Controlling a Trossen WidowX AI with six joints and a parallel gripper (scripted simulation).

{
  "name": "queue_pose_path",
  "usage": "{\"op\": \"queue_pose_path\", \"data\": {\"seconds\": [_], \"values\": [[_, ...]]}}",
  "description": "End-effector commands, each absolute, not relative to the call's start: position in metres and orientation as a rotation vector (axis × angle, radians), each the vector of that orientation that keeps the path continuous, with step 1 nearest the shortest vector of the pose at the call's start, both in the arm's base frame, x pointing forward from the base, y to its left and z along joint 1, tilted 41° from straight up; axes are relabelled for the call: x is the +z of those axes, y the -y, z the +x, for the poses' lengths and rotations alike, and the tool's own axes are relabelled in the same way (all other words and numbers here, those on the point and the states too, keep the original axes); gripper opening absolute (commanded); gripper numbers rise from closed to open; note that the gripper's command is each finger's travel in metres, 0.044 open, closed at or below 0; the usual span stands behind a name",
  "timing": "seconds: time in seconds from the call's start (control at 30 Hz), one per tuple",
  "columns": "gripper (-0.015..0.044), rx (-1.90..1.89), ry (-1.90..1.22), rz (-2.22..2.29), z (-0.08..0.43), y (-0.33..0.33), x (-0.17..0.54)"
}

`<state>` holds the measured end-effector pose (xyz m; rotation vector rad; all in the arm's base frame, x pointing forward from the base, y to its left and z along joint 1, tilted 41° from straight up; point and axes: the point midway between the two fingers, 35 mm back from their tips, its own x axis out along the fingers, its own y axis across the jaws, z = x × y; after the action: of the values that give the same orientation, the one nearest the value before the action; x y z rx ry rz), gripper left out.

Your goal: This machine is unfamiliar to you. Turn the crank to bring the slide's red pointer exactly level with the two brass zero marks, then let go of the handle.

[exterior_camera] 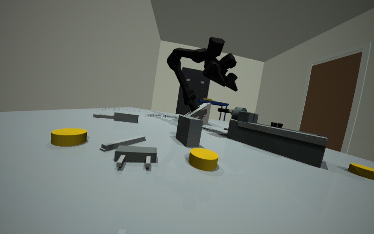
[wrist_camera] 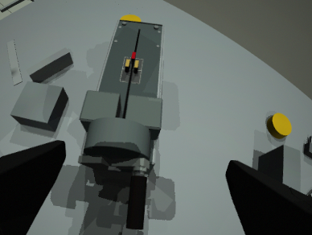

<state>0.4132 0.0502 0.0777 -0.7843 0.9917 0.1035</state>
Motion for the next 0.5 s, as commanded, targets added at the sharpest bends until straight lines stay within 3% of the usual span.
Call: {"op": "queue_pose_path", "data": {"seconds": [0.0,0.47], "values": [[0.044,0.113,-0.994,-0.79,0.411,-0.043,0.068],[0.044,0.112,-0.994,-0.791,0.405,-0.012,0.032]]}}
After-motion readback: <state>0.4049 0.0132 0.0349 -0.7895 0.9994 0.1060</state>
